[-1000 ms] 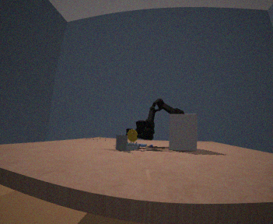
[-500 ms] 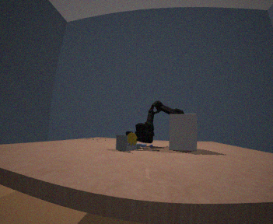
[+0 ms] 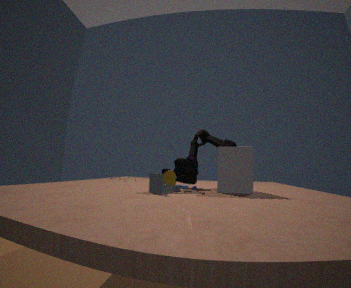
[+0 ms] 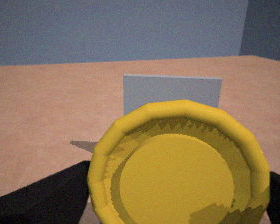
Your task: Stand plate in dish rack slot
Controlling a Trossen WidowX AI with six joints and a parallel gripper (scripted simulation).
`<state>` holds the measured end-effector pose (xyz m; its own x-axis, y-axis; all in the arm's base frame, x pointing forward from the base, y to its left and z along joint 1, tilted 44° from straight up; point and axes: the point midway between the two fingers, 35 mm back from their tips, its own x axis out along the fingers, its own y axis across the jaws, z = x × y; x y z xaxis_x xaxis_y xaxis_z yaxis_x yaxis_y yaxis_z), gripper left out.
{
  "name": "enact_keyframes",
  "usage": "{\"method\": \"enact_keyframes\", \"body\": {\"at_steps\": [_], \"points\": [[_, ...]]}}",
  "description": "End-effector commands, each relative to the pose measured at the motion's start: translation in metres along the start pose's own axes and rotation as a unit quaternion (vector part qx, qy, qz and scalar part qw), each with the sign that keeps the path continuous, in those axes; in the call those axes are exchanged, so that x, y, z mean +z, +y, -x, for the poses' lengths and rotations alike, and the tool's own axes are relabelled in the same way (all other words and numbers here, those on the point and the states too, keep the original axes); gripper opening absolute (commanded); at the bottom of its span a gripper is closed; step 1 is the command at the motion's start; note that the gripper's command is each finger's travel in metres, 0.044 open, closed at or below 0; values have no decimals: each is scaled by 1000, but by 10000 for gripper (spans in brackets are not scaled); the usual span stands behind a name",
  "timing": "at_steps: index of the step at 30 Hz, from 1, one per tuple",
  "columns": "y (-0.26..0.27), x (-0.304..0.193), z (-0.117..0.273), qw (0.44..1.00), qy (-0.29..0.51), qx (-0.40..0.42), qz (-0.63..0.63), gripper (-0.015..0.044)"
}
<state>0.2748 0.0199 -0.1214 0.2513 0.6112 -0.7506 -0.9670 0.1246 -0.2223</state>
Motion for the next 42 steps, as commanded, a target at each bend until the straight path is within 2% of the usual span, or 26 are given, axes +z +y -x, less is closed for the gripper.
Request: {"method": "enact_keyframes", "body": {"at_steps": [1, 6, 7, 15, 25, 30, 42], "points": [[0, 0, 0, 1000, 0, 0, 0, 263], [0, 0, 0, 1000, 0, 0, 0, 394], [0, 0, 0, 1000, 0, 0, 0, 400], [-2, 7, 1, 1000, 1, 1, 0, 400], [-12, 116, 14, 1000, -1, 3, -6, 400], [-12, 118, 13, 1000, 4, 7, -16, 400], [0, 116, 9, 976, 121, 53, -172, 400]]}}
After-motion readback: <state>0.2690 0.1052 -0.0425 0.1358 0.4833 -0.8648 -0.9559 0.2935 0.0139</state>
